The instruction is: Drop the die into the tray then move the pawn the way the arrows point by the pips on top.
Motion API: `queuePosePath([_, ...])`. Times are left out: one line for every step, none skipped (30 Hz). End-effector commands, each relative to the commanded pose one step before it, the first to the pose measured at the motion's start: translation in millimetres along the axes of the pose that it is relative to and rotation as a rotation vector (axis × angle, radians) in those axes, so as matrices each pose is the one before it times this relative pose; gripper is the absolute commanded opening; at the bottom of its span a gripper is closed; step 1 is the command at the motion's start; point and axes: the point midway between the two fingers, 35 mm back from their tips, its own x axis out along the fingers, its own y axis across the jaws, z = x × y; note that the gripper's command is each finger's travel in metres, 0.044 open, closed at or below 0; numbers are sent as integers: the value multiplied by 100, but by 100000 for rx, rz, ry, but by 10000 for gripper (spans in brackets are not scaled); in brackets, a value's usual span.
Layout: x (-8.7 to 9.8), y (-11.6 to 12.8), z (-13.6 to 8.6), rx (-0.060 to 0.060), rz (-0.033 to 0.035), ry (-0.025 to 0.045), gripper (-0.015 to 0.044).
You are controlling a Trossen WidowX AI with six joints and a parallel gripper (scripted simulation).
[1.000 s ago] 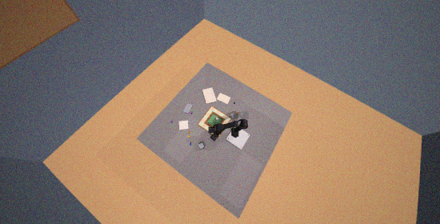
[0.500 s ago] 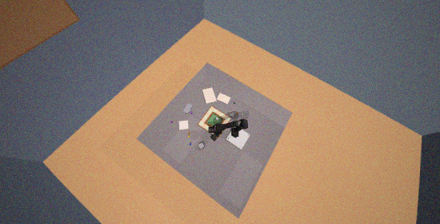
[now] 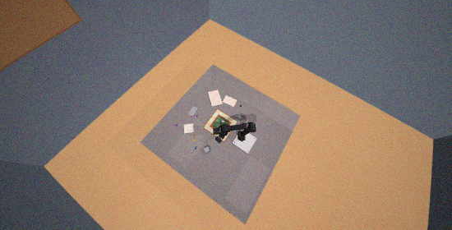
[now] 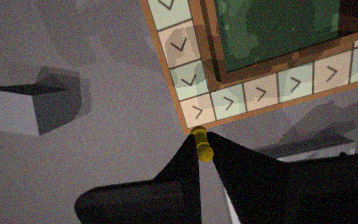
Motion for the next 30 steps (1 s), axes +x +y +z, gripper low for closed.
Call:
queuePosePath([-2292, 14, 16, 236, 357, -589, 0])
queuePosePath([-484, -32, -42, 9, -4, 9, 0])
queuePosePath([-484, -39, -50, 9, -4, 10, 0])
queuePosePath([-483, -46, -57, 9, -5, 11, 0])
queuePosePath([-483, -53, -64, 9, -6, 12, 0])
queuePosePath([-482, -60, -72, 9, -6, 12, 0])
queuePosePath([-393, -54, -64, 7, -6, 11, 0])
queuePosePath([-236, -35, -41, 4, -4, 7, 0])
queuePosePath([-78, -12, -14, 1, -1, 2, 0])
queuePosePath([0, 0, 0, 0, 0, 0, 0])
queuePosePath([0, 0, 0, 0, 0, 0, 0])
queuePosePath([17, -39, 42, 36, 7, -12, 0])
queuePosePath([50, -117, 125, 108, 20, -36, 0])
queuePosePath([83, -197, 206, 180, 33, -61, 0])
queuePosePath([101, -242, 245, 218, 38, -76, 0])
queuePosePath([101, -247, 242, 218, 36, -77, 0])
queuePosePath([101, -251, 238, 218, 34, -78, 0])
queuePosePath([101, -255, 234, 218, 32, -80, 0])
queuePosePath([101, -259, 230, 218, 30, -81, 0])
queuePosePath([101, -263, 226, 218, 28, -82, 0])
queuePosePath([101, -267, 221, 218, 26, -84, 0])
queuePosePath([105, -278, 215, 3, -35, -56, 0])
queuePosePath([106, -284, 211, 3, -36, -56, 0])
queuePosePath([106, -288, 206, 3, -38, -55, 0])
queuePosePath([106, -292, 200, 3, -39, -54, 0])
queuePosePath([106, -296, 195, 3, -40, -53, 0])
queuePosePath([107, -300, 189, 3, -42, -52, 0])
queuePosePath([107, -304, 184, 3, -43, -51, 0])
queuePosePath([107, -307, 178, 3, -44, -50, 0])
queuePosePath([107, -311, 172, 3, -45, -49, 0])
